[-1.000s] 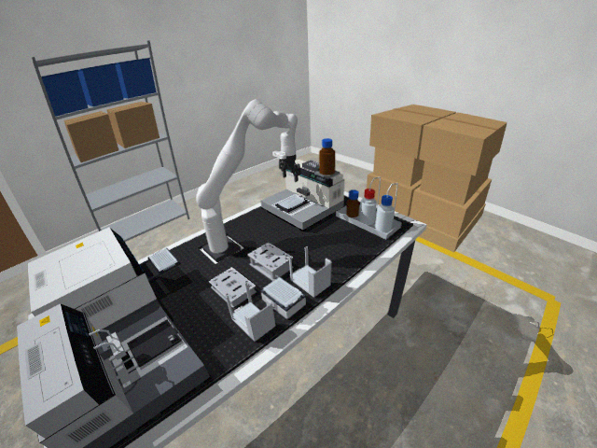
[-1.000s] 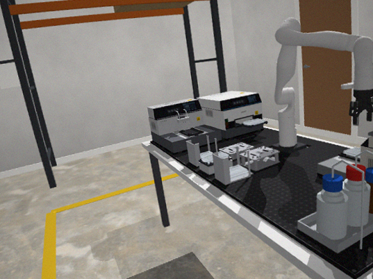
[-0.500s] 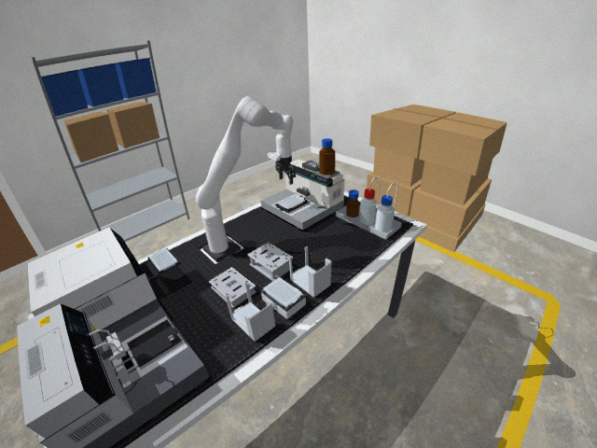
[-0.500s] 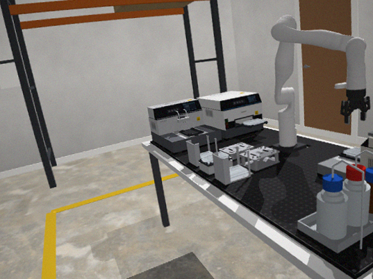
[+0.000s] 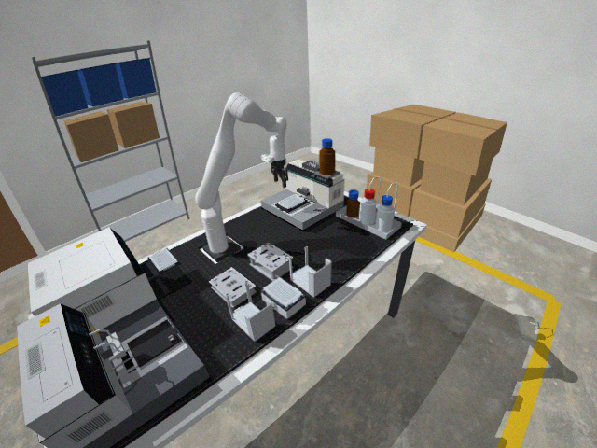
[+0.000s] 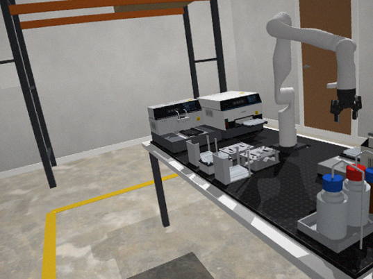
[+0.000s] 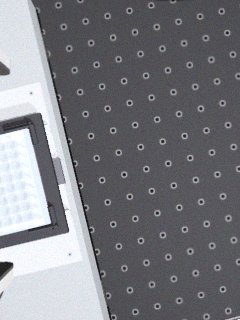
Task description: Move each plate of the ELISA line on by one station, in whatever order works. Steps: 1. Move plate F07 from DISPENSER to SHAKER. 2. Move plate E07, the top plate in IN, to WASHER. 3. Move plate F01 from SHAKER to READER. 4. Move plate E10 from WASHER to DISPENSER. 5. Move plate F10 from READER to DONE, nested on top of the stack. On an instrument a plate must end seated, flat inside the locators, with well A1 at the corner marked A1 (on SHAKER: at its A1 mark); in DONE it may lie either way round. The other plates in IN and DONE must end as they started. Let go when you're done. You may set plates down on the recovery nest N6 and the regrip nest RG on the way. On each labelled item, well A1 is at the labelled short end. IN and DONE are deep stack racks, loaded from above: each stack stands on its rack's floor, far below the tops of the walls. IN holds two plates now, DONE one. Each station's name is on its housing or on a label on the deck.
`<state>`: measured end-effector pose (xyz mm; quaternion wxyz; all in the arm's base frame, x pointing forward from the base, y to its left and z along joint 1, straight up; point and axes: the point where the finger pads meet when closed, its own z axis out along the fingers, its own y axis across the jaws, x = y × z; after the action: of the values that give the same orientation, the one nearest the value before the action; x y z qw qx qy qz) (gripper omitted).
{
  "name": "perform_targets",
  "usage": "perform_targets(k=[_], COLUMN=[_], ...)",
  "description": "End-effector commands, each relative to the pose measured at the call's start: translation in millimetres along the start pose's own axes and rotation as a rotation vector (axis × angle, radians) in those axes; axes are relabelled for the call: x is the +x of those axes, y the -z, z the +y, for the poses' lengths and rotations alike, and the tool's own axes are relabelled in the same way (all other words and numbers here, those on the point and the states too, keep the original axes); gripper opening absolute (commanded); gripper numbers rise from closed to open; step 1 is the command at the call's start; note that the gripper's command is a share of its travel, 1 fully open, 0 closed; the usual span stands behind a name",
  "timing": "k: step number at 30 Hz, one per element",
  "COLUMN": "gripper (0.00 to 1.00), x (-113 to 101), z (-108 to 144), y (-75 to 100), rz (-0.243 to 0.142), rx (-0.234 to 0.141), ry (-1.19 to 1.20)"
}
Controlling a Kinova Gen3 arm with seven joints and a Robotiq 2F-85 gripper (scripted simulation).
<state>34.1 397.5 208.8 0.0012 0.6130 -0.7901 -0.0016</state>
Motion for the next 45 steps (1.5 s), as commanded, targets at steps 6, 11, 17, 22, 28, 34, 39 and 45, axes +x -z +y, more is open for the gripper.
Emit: perform_targets(k=[6,11,17,22,28,34,39,45], gripper=[1.0,1.0,1.0,1.0,1.0,1.0,1.0,1.0], x=[22,38,55,67,82,92,95,98], z=[-7,-12,-19,-25,-32,-42,-56,-72], y=[0.8,0.7,0.6,0.6,0.5,0.4,0.4,0.3], rz=[-0.004,-0.004,-0.004,-0.004,-0.004,-0.004,-0.004,-0.004], rx=[-0.001,-0.001,-0.001,-0.001,-0.001,-0.001,-0.001,-0.001], ry=[-0.004,-0.004,-0.114,-0.114,-0.114,-0.194,-0.225,-0.225])
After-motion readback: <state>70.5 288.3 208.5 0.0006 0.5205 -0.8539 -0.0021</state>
